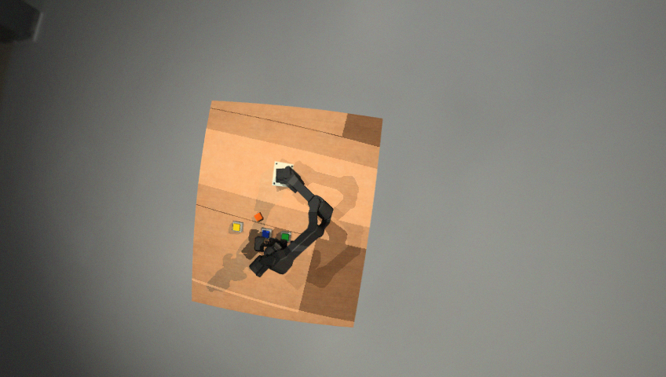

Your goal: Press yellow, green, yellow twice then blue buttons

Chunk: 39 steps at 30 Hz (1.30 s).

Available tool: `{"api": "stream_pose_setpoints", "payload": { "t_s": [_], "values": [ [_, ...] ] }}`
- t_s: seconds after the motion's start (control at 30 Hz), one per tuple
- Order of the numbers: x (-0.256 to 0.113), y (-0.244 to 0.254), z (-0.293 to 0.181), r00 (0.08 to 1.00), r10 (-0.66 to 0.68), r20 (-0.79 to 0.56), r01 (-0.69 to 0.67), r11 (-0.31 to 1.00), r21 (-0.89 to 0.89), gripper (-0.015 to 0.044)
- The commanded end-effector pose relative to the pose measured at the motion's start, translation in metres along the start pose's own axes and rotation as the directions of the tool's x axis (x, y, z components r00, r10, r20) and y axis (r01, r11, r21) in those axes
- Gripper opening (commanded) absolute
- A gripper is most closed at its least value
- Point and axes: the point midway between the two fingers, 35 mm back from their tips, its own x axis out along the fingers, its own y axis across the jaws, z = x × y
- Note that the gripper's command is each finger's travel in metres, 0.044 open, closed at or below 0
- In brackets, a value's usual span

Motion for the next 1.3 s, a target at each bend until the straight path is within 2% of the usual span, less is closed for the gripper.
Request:
{"api": "stream_pose_setpoints", "payload": {
  "t_s": [0.0, 0.2, 1.27],
  "values": [
    [0.004, 0.005, -0.004, 1.0, 0.011, 0.0, -0.011, 1.0, 0.018, 0.002],
    [0.061, 0.007, -0.004, 1.0, 0.012, 0.001, -0.012, 1.0, 0.017, 0.002],
    [0.098, 0.007, -0.004, 1.0, 0.014, 0.001, -0.014, 1.0, 0.017, 0.002]
  ]
}}
